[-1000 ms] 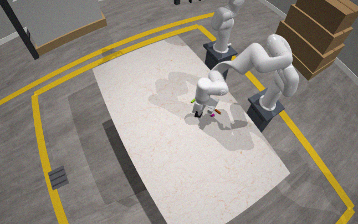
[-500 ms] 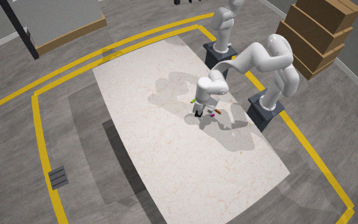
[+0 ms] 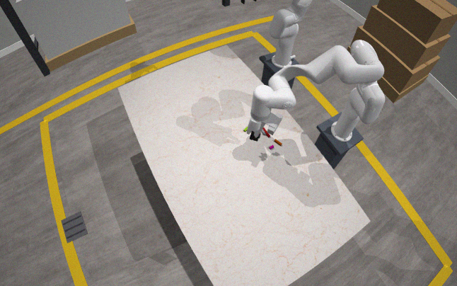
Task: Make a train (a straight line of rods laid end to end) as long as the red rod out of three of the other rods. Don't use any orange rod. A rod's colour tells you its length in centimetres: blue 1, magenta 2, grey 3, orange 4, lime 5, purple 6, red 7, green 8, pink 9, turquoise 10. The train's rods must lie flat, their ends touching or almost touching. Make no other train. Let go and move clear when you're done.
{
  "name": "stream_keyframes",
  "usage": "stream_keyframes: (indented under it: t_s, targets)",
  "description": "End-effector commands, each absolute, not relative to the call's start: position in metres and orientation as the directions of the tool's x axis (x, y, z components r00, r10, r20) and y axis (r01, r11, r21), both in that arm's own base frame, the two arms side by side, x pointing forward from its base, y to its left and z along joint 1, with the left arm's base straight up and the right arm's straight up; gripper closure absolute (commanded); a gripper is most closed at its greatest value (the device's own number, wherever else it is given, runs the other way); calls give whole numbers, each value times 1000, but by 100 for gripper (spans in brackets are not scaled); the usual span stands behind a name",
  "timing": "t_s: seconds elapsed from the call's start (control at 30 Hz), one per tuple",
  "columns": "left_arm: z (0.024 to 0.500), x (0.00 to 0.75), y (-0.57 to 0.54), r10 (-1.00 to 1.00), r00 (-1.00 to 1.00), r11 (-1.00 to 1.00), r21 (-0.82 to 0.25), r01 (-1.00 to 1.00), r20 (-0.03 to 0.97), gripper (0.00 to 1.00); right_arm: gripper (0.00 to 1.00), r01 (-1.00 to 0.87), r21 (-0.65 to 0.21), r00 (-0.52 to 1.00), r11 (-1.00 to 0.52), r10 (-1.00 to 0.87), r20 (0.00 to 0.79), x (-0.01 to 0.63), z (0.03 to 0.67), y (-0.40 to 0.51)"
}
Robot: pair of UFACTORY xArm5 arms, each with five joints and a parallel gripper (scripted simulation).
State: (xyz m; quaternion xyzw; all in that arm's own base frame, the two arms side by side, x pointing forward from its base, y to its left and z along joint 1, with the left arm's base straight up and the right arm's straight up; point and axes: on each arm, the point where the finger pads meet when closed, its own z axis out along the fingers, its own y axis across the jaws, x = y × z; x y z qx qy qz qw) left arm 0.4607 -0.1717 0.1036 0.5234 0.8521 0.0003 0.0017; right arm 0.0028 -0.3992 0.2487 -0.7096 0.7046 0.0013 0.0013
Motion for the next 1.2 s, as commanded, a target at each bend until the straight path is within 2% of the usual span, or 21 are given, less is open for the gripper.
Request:
stream_keyframes:
  t_s: [0.0,0.37,1.17]
  targets:
    - [126,461,-172,892,-452,452,3,892,-3,94,0,-1000,0,7,-7,-1000,0,3,250,-400]
    - [126,461,-173,894,-449,449,3,894,-3,94,0,-1000,0,7,-7,-1000,0,3,250,-400]
    - [129,437,-357,997,-73,73,3,997,-3,94,0,-1000,0,7,-7,-1000,0,3,250,-400]
